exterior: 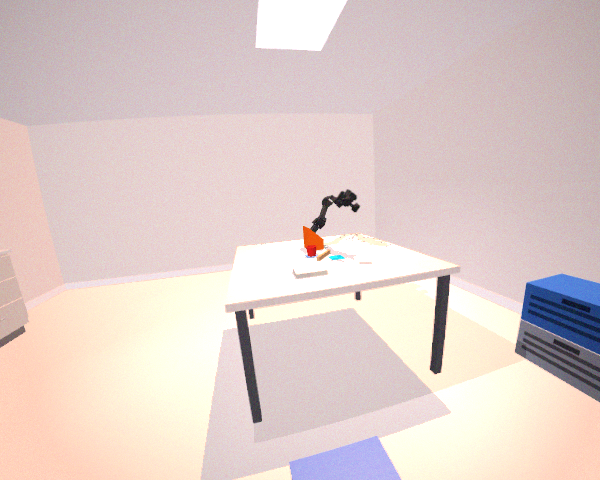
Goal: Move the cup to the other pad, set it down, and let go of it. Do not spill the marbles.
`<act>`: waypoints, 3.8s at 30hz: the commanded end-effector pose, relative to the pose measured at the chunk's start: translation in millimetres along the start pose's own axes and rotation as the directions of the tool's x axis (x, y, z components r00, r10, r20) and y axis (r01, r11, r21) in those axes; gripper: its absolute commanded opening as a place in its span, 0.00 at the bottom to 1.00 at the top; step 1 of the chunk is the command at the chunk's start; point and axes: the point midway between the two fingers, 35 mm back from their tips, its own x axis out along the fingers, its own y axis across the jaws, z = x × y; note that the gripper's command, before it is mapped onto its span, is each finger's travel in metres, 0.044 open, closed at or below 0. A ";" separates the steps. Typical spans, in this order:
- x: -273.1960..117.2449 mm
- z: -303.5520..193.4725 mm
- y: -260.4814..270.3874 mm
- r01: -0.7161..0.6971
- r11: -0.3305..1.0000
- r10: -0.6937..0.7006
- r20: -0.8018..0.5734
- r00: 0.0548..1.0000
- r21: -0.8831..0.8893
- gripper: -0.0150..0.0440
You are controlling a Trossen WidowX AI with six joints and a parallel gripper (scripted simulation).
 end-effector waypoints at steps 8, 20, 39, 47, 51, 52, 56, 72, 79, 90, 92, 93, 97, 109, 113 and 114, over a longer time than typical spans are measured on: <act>28.0 -137.7 -38.9 -0.182 0.930 -0.007 -0.509 0.861 -0.320 0.58; -66.0 -330.6 -72.9 -0.750 0.658 0.320 -0.926 0.201 0.065 0.50; -138.9 -369.0 -46.2 -0.822 0.420 0.649 -0.760 -0.025 0.386 0.50; -138.2 -379.6 -38.0 -0.821 0.420 0.648 -0.761 -0.025 0.385 0.50; -138.1 -384.7 -33.7 -0.821 0.421 0.648 -0.761 -0.025 0.385 0.50; -138.1 -386.0 -32.6 -0.821 0.421 0.648 -0.761 -0.025 0.385 0.50; -138.3 -391.0 -28.3 -0.821 0.421 0.649 -0.761 -0.025 0.385 0.50; -140.5 -409.4 -10.5 -0.822 0.419 0.651 -0.759 -0.025 0.386 0.50; -141.6 -414.1 -5.4 -0.822 0.418 0.652 -0.758 -0.025 0.387 0.50; -140.9 -412.9 -7.0 -0.826 0.415 0.649 -0.761 -0.027 0.383 0.31; -140.9 -412.9 -7.0 -0.826 0.415 0.649 -0.761 -0.027 0.383 0.29; -140.9 -412.9 -7.0 -0.826 0.415 0.649 -0.761 -0.027 0.383 0.28; -140.9 -412.9 -7.0 -0.826 0.415 0.649 -0.761 -0.027 0.383 0.25; -139.5 -390.0 -28.2 -0.823 0.418 0.648 -0.761 -0.026 0.384 0.25; -139.9 -379.2 -37.1 -0.822 0.419 0.649 -0.760 -0.026 0.385 0.25; -140.2 -376.3 -39.3 -0.822 0.419 0.649 -0.760 -0.025 0.386 0.25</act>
